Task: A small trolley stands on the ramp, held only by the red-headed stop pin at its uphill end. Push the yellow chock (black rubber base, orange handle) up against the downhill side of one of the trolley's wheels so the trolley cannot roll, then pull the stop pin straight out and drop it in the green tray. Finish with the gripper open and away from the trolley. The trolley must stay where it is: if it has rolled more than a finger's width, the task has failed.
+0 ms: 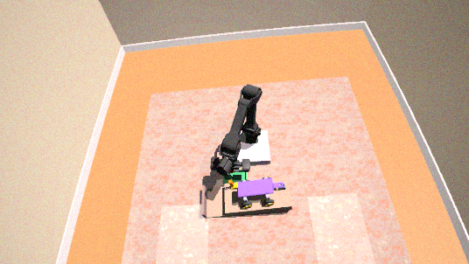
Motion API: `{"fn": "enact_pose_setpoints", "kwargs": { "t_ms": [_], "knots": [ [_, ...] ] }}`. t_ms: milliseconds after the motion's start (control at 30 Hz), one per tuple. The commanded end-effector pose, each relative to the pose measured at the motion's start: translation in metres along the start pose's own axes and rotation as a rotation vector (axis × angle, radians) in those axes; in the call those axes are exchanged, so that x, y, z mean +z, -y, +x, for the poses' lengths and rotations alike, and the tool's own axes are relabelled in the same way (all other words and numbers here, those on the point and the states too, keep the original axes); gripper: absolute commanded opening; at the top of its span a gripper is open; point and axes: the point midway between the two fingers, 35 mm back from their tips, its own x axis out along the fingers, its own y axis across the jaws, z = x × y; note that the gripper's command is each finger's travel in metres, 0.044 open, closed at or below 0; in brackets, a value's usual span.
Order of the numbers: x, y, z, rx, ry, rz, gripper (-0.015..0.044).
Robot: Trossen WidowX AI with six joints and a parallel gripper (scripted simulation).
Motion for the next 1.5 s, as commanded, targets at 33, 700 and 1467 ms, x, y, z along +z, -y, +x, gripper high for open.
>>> {"fn": "enact_pose_setpoints", "kwargs": {
  "t_ms": [33, 700, 1467],
  "knots": [
    [0.003, -0.006, 0.017, 0.005, 0.003, -0.002, 0.0000],
    [0.002, 0.004, 0.018, 0.005, 0.003, -0.002, 0.0190],
    [0.001, 0.018, 0.021, 0.003, 0.003, -0.002, 0.0190]
  ]
}}
